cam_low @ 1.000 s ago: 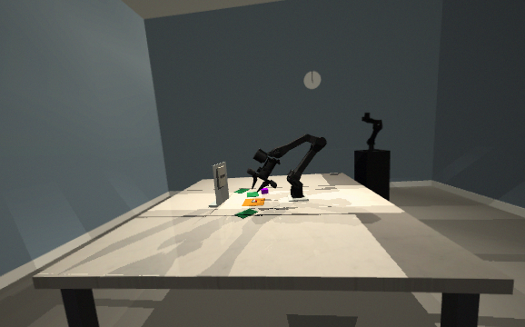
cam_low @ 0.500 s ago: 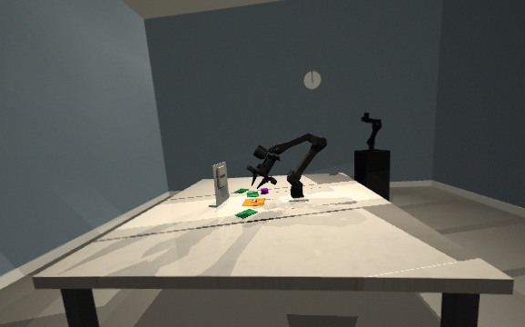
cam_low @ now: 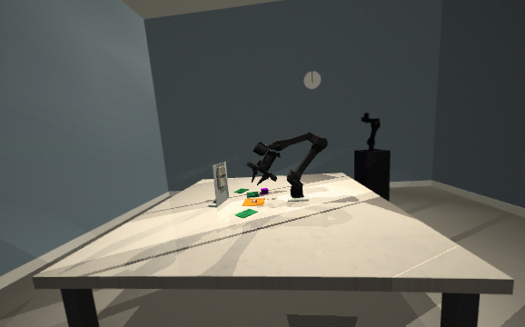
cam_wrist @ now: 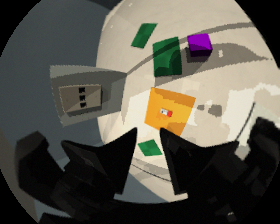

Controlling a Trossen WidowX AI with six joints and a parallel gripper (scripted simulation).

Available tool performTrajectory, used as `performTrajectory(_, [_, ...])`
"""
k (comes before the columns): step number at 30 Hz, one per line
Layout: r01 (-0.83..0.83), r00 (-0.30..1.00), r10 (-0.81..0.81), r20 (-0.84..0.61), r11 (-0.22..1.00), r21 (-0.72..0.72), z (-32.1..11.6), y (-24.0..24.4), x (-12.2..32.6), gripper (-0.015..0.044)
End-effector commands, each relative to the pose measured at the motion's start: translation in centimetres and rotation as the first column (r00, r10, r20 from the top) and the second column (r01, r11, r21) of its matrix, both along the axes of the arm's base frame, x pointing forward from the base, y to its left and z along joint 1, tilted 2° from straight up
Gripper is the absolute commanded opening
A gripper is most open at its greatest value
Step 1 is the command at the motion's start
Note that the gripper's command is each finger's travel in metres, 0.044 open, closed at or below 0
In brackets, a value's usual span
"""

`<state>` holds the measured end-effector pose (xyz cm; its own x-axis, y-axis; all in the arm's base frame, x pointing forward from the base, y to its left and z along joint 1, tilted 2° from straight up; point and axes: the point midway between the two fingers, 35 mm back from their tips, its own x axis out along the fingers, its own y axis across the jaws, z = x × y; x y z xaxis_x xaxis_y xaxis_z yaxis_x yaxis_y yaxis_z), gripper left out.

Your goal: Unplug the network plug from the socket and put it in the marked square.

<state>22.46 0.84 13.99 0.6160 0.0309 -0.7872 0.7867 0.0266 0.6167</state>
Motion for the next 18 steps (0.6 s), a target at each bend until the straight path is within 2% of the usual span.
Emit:
performTrajectory(1, [-0.005,1.000,0.005,0.004,1.000,0.000,0.8,0.0,-0.1,0.0156])
performTrajectory(10, [0.000,1.000,0.000,0.000,1.000,0.000,1.2,0.0,-0.3,0.0156])
performTrajectory(18, [-0.001,1.000,0.001,0.001,1.000,0.000,3.5,0.0,-0.2,0.0156])
